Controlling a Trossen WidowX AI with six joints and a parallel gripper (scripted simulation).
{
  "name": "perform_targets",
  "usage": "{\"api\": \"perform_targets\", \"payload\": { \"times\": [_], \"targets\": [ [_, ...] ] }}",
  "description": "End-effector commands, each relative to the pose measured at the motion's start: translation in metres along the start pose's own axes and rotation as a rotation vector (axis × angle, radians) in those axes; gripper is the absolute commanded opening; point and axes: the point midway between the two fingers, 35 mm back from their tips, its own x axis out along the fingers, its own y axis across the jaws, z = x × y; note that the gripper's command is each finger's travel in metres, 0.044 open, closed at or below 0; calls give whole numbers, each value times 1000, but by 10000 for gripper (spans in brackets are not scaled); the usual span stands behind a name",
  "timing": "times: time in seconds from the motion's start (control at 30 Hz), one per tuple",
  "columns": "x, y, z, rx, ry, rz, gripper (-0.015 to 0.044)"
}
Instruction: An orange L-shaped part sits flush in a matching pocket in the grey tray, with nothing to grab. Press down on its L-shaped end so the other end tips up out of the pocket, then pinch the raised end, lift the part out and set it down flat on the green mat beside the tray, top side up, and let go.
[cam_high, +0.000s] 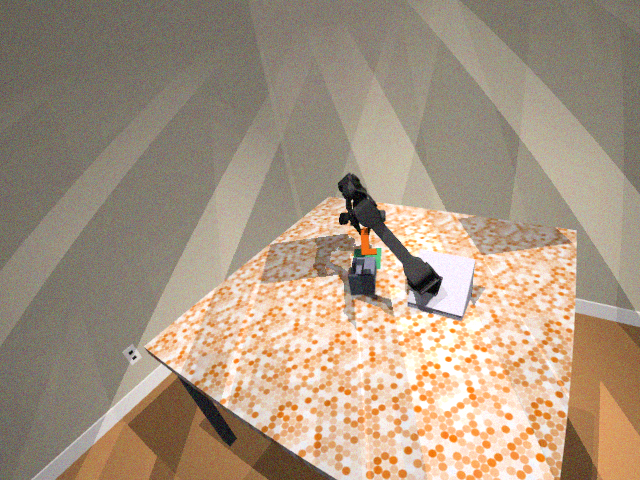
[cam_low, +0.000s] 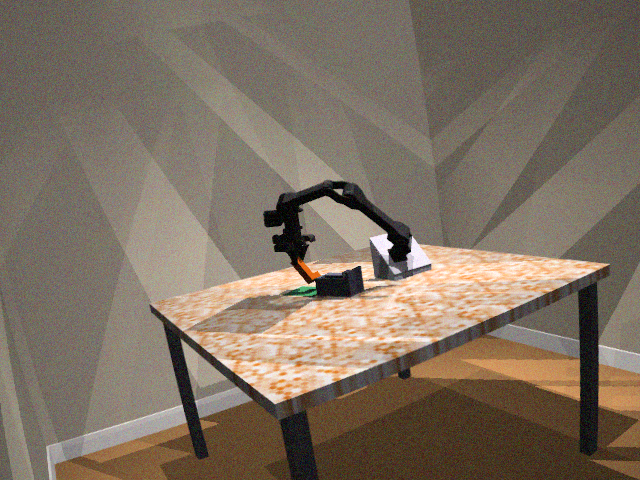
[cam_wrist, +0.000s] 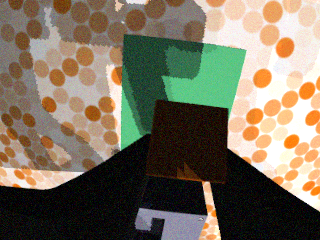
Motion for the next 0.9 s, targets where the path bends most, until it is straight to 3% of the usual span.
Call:
{"api": "perform_targets", "payload": {
  "times": [0.0,0.87],
  "targets": [
    [7,0,-1,8,6,5,0],
    [29,0,-2,7,7,6,0]
  ]
}}
